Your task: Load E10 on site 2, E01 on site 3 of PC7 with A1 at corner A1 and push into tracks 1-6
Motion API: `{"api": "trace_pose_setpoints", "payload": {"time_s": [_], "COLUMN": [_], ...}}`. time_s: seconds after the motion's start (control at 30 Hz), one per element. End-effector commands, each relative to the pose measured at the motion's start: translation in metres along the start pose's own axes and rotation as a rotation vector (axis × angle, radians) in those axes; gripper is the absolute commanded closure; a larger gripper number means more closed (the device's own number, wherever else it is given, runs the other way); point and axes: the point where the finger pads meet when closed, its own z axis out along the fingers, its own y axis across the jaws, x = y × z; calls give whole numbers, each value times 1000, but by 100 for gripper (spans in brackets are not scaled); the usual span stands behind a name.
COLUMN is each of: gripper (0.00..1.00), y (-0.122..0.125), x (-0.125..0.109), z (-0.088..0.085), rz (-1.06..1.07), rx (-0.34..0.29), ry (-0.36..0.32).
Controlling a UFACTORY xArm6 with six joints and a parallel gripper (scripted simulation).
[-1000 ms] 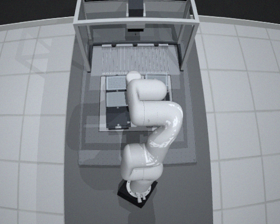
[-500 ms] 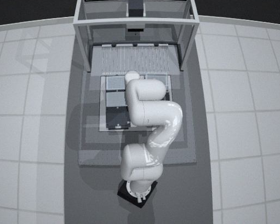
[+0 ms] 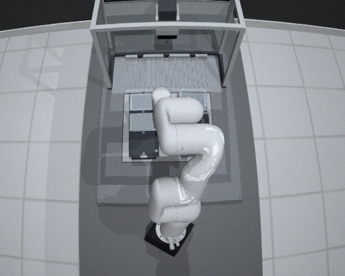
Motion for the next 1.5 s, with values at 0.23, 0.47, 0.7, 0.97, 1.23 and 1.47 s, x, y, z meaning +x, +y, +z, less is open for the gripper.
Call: {"api": "trace_pose_setpoints", "payload": {"time_s": [0.23, 0.47, 0.7, 0.97, 1.23, 1.47], "gripper": [0, 0, 0, 0, 0, 0], "y": [-1, -1, -1, -1, -1, -1], "x": [-6, -9, -12, -16, -19, -22], "z": [-1, -1, -1, -1, -1, -1], "rz": [0, 0, 0, 0, 0, 0], "rx": [3, 4, 4, 4, 3, 3], "ry": [-1, -1, -1, -1, -1, -1]}}
